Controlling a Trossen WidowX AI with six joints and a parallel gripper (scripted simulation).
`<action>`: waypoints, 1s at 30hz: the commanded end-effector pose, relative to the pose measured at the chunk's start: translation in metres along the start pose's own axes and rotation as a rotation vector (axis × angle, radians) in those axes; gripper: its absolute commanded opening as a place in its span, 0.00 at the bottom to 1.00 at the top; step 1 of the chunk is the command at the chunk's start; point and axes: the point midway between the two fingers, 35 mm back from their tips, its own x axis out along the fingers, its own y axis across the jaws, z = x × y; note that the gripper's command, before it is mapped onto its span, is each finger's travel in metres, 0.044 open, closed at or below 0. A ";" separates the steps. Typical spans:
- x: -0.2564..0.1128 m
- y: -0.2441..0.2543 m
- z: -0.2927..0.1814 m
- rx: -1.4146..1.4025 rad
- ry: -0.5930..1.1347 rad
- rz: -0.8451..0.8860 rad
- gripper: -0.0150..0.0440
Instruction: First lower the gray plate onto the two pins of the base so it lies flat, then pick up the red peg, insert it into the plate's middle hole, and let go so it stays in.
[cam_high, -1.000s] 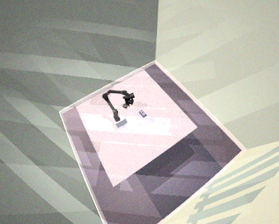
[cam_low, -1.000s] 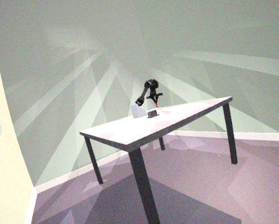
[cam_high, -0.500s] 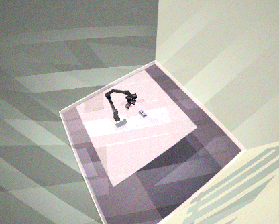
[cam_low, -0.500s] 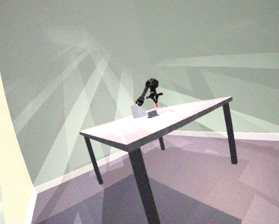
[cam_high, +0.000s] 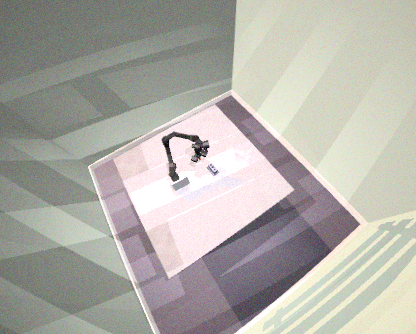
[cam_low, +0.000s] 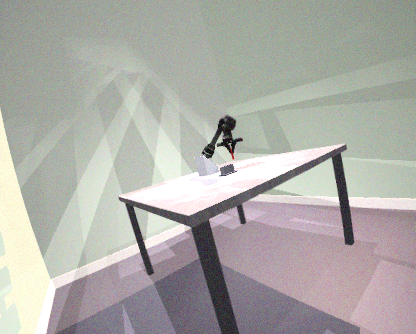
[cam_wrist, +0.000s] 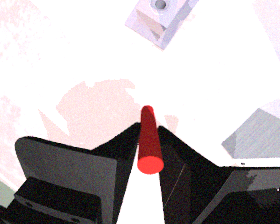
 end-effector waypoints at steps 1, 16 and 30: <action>-0.002 0.002 0.013 -0.007 -0.007 -0.001 0.25; -0.002 0.005 0.059 -0.008 -0.008 0.001 0.25; 0.000 0.001 0.102 -0.018 -0.006 0.007 0.25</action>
